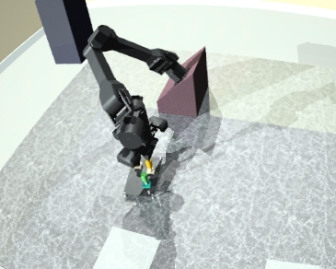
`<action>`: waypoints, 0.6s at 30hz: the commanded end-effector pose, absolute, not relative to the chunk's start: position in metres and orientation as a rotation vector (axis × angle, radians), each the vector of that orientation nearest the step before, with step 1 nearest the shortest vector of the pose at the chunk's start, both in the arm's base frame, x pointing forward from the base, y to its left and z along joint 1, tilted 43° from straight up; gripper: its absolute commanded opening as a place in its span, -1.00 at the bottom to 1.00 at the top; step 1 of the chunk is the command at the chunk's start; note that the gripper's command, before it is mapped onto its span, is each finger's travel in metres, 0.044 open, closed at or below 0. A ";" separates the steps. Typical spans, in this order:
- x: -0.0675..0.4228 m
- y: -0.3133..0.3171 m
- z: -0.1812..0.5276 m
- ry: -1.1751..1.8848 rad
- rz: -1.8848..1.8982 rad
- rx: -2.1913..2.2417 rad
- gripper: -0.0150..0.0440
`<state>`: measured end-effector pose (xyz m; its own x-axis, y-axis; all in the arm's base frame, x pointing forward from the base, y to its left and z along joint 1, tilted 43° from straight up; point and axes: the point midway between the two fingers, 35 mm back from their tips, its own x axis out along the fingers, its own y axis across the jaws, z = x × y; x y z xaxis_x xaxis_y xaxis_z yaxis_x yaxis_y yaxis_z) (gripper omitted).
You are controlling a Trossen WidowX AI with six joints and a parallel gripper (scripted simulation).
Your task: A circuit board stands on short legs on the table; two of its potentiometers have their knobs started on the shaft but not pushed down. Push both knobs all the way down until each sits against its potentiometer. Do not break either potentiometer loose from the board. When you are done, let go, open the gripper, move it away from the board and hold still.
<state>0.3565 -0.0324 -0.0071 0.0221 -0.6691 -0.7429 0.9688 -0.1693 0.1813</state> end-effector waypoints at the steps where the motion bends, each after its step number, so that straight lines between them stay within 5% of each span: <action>1: 0.356 -0.034 -0.009 0.469 -1.543 0.841 -0.49; 18: 0.356 -0.036 -0.010 0.469 -1.543 0.841 -0.49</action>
<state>0.3566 -0.0352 -0.0102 0.0223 -0.6692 -0.7428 0.9688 -0.1691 0.1814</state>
